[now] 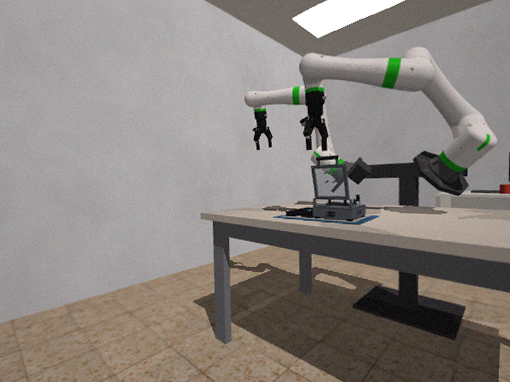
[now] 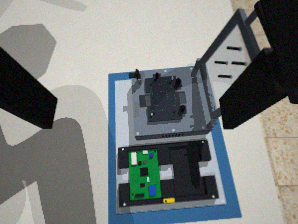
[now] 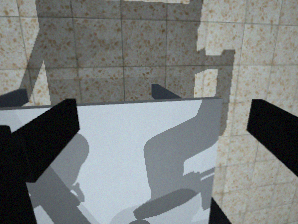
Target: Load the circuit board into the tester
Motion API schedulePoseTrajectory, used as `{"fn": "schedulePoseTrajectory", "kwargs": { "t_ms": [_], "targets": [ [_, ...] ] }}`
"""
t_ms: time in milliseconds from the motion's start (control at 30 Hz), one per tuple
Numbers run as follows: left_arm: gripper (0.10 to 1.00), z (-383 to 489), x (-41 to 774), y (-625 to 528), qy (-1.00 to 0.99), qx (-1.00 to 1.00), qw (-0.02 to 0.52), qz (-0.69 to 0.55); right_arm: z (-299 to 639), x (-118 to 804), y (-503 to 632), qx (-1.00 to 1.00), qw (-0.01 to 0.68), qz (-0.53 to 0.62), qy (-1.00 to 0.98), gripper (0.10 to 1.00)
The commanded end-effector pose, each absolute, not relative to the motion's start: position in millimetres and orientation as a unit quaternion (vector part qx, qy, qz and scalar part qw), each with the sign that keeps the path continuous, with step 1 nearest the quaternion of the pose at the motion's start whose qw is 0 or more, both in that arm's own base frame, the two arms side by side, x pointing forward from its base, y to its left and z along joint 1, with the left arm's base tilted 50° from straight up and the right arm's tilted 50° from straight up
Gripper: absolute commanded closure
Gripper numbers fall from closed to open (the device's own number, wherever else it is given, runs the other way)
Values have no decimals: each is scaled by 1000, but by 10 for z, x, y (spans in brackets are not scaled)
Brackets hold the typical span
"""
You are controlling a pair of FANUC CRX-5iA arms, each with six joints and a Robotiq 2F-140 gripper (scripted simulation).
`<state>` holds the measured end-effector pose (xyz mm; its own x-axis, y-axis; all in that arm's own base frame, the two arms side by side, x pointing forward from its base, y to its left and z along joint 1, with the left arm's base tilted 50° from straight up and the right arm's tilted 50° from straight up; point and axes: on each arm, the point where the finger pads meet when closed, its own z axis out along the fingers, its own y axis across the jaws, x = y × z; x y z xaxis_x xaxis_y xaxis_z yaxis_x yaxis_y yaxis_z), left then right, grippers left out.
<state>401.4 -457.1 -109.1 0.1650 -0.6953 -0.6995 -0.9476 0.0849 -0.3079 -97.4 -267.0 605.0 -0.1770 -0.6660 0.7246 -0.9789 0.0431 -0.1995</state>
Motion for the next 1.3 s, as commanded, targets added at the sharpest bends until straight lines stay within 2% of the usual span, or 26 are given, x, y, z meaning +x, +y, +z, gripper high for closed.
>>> {"fn": "schedulePoseTrajectory", "kwargs": {
  "t_ms": [0, 800, 833, 1267],
  "targets": [
    [98, -1347, 3934, -4770, 605, -675, 403, 129, 6060, -979, -2659, 597, 231, 343, -687, 98],
    [98, -1361, 3929, -4779, 604, -676, 404, 127, 6060, -979, -2659, 597, 231, 343, -687, 98],
    [475, -1361, 3929, -4779, 604, -676, 404, 127, 6060, -981, -2659, 597, 231, 344, -687, 98],
    [475, -1361, 3929, -4779, 604, -676, 404, 127, 6060, -981, -2659, 597, 231, 344, -687, 98]
  ]
}}
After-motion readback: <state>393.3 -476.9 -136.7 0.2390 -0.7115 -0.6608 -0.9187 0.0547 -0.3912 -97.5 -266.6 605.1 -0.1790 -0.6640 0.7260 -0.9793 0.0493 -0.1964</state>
